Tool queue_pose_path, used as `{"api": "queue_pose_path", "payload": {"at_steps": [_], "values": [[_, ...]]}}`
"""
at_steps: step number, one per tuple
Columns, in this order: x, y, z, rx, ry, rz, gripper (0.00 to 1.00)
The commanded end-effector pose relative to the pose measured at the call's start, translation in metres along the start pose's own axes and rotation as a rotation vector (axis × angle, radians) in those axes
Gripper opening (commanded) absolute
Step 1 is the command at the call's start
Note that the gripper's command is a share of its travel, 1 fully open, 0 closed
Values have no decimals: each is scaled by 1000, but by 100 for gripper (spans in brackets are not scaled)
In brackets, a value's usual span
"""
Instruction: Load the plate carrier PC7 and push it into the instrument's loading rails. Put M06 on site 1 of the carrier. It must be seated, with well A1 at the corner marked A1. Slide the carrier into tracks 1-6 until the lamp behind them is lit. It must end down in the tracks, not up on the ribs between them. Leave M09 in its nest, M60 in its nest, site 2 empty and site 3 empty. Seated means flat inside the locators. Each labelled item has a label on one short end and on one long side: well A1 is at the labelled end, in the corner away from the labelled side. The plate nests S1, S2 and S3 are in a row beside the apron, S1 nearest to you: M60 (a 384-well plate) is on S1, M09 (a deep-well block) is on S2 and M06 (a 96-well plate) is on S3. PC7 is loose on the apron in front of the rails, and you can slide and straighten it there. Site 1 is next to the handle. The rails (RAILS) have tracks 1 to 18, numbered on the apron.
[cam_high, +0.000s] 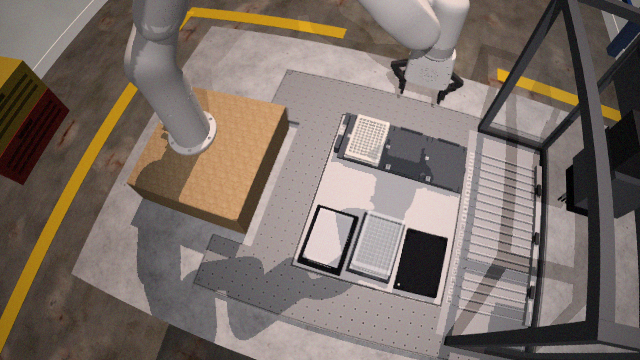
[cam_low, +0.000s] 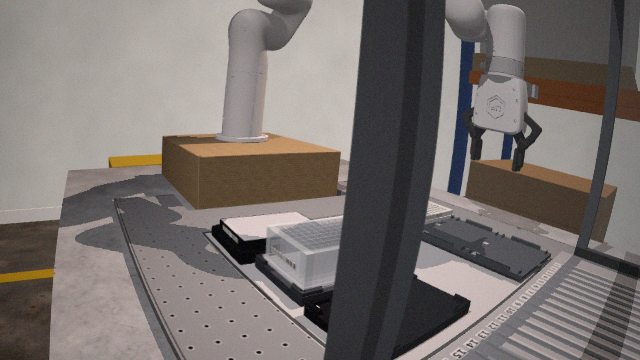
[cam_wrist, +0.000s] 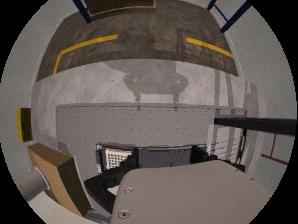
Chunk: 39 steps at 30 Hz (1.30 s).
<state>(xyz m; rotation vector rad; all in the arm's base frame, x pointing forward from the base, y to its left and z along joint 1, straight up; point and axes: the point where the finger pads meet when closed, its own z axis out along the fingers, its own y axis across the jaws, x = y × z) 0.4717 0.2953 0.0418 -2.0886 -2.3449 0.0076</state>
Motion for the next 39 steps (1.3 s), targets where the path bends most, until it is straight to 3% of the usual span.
{"api": "queue_pose_path", "payload": {"at_steps": [1,39], "values": [[1,1,2,-4,2,0,100],[1,1,59,-4,2,0,100]]}}
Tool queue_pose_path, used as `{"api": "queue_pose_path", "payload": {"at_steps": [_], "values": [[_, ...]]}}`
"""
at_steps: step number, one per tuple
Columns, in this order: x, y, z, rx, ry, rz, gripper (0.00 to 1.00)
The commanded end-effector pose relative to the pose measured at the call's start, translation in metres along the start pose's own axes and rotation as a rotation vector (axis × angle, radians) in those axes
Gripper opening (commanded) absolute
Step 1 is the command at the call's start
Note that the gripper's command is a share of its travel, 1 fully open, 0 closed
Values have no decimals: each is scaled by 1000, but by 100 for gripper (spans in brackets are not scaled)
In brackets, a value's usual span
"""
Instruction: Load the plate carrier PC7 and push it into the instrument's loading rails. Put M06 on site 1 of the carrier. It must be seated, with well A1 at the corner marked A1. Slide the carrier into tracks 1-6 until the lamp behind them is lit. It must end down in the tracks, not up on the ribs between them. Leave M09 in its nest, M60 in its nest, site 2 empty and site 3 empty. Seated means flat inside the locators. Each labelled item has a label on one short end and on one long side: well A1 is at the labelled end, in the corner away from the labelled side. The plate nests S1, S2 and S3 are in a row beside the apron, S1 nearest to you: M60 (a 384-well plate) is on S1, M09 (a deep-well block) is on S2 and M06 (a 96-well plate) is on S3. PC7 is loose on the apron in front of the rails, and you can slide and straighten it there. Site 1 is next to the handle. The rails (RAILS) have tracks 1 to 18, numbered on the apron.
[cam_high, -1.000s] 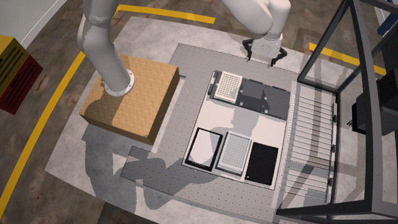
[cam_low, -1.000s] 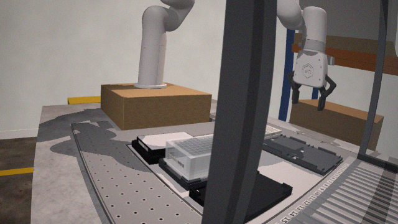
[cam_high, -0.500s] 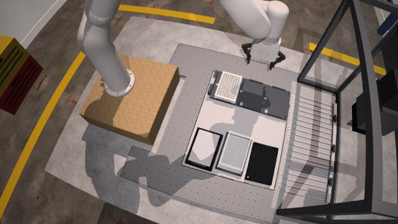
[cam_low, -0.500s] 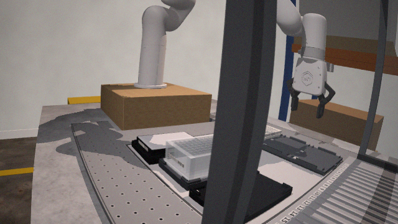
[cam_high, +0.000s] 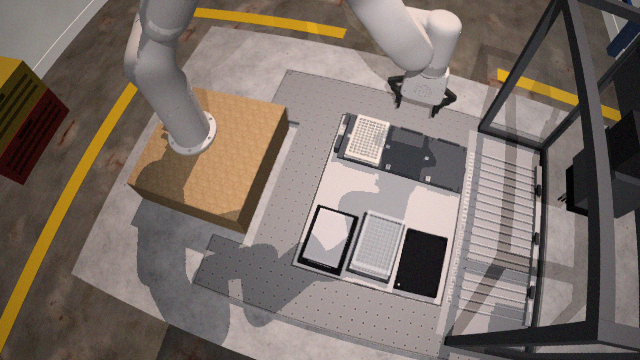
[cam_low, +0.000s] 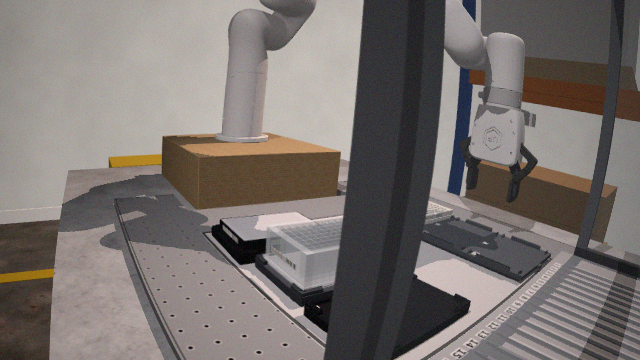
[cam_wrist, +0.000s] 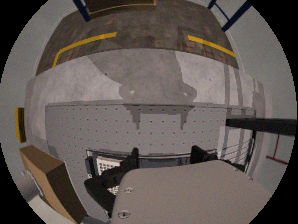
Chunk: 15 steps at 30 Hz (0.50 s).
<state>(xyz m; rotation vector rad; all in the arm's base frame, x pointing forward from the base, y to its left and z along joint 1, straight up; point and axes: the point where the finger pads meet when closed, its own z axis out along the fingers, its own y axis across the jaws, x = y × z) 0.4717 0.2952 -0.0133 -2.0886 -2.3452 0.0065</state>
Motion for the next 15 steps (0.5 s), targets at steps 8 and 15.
{"api": "queue_pose_path", "payload": {"at_steps": [8,15], "values": [[1,1,17,-3,2,0,100],[0,1,25,-3,2,0,100]]}}
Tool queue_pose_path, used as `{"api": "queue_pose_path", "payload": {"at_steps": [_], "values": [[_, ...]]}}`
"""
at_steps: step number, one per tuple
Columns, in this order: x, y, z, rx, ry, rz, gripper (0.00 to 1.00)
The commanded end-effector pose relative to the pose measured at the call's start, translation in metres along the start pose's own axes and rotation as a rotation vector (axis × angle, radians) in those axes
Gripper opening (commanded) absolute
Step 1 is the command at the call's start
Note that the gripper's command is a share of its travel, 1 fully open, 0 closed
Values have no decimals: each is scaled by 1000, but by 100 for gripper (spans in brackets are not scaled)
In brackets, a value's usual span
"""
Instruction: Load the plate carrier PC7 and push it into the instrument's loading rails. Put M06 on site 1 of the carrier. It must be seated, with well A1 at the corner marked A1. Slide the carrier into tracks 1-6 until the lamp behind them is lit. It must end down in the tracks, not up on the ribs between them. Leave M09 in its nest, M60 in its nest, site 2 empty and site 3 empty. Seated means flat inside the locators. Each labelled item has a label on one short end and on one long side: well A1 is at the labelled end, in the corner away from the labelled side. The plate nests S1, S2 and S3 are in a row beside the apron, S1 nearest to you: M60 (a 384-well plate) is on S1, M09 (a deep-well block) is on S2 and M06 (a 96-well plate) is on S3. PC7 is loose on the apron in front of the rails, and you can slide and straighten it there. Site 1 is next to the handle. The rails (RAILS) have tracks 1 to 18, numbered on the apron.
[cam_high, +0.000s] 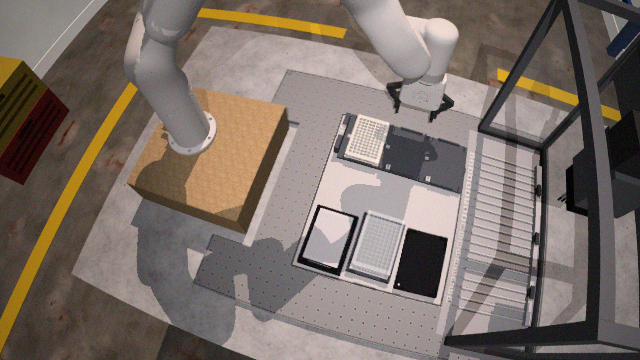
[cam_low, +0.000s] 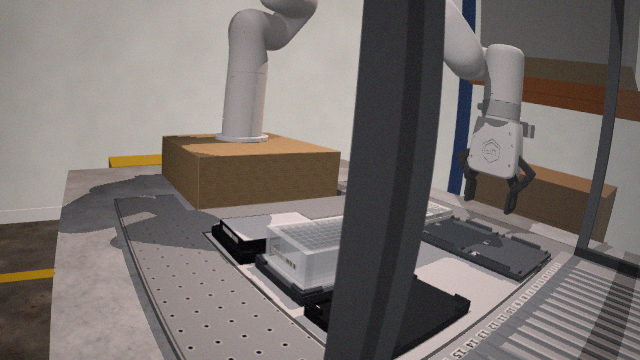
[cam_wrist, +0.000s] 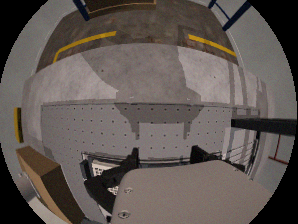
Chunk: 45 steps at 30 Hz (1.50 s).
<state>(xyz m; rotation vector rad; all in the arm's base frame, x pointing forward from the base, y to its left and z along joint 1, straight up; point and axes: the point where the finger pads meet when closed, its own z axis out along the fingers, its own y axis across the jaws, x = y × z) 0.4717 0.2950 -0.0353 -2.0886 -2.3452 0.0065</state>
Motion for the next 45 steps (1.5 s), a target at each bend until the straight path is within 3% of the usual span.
{"api": "queue_pose_path", "payload": {"at_steps": [1,7,45], "values": [[1,1,5,-3,2,0,100],[1,1,15,-3,1,0,100],[0,1,32,-3,1,0,100]]}}
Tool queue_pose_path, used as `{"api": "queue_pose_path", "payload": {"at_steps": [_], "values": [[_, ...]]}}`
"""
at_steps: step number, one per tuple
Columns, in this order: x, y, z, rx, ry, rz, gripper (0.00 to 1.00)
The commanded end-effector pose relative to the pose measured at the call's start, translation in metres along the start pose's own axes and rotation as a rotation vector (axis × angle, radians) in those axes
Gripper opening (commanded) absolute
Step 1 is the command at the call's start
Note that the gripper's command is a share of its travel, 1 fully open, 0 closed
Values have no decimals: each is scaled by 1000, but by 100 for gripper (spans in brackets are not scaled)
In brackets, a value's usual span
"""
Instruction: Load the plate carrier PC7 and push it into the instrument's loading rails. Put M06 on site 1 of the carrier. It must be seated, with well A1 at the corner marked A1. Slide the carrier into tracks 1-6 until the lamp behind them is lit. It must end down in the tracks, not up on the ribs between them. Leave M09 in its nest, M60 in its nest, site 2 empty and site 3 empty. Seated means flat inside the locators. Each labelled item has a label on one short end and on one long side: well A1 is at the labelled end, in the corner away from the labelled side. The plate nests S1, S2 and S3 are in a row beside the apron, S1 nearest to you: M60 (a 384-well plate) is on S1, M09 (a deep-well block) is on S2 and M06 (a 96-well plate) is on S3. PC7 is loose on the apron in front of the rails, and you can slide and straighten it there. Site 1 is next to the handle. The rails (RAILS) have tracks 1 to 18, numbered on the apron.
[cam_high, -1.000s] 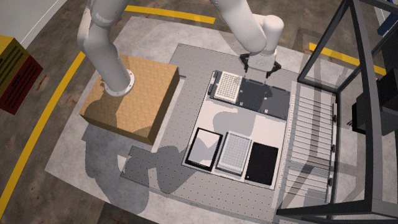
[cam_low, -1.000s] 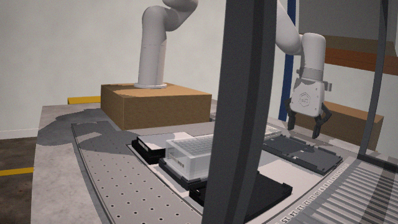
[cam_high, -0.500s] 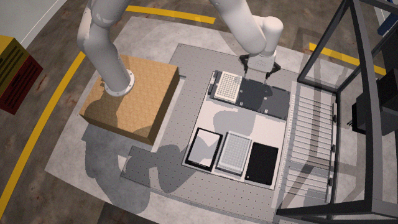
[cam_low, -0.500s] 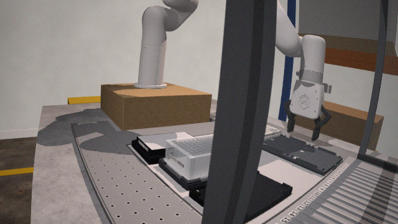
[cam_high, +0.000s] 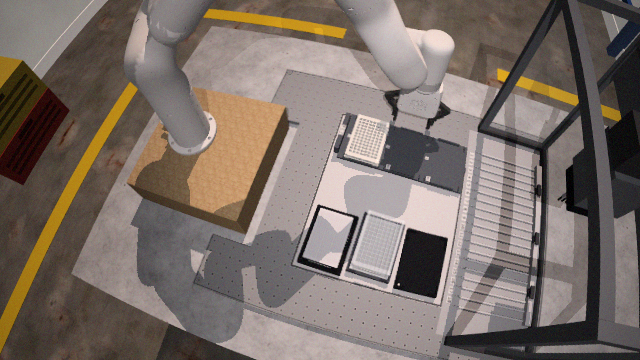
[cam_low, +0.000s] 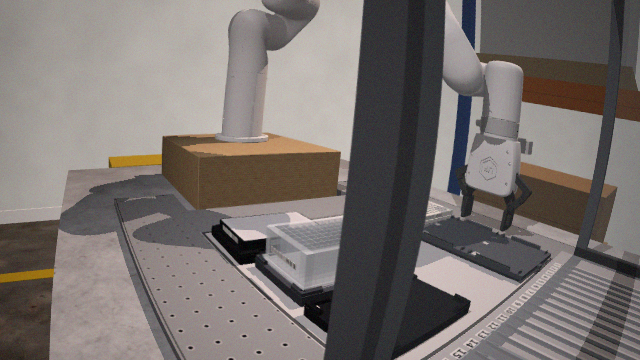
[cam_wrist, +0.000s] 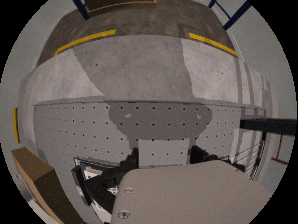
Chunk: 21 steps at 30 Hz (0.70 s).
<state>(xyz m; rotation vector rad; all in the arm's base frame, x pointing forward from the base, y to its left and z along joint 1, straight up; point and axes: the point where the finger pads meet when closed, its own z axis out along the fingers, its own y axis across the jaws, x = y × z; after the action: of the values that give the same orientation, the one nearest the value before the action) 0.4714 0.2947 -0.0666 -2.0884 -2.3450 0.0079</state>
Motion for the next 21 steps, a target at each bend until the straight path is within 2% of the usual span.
{"api": "queue_pose_path", "payload": {"at_steps": [1,21], "values": [[1,2,0,-4,2,0,100],[0,2,4,-4,2,0,100]]}}
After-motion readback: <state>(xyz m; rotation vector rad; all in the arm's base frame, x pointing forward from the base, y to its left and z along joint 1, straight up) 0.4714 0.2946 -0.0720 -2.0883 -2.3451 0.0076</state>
